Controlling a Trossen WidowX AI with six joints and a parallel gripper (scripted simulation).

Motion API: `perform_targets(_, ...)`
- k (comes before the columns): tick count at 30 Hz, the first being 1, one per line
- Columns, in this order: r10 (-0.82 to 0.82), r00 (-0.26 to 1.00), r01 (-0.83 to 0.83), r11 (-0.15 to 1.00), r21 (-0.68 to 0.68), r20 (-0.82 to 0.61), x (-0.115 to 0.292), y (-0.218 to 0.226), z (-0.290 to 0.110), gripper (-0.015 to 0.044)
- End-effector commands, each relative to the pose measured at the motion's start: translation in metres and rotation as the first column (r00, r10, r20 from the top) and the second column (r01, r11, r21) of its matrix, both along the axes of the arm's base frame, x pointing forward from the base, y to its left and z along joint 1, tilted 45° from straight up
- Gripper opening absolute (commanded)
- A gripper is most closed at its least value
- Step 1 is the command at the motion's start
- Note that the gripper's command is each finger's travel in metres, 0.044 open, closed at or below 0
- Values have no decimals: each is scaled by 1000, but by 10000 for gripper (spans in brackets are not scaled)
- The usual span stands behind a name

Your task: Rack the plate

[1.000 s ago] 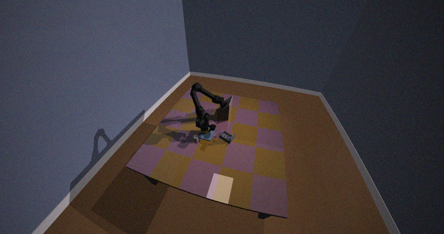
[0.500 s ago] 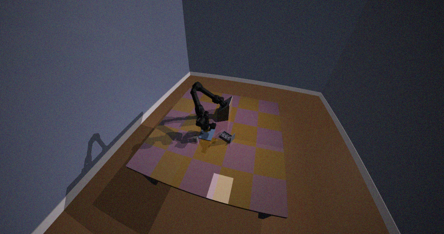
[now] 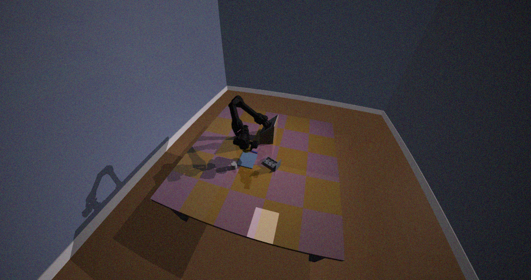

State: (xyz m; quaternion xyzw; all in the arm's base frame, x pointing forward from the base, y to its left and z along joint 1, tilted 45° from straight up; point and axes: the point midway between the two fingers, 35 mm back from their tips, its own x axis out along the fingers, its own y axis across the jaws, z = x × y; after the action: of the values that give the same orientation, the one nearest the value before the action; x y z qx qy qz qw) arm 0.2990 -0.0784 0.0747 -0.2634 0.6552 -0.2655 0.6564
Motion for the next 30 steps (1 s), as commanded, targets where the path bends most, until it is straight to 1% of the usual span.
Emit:
perform_targets(1,-5,1000,5,1000,1,10,2,15,15,0)
perform_targets(9,-5,1000,5,1000,-11,10,0,43,42,0)
perform_targets(14,11,1000,-12,1000,-14,-6,0,48,45,0)
perform_targets(22,203,960,-205,979,10,-193,-1,58,36,0)
perform_targets(30,384,847,-387,919,69,-368,-3,67,28,0)
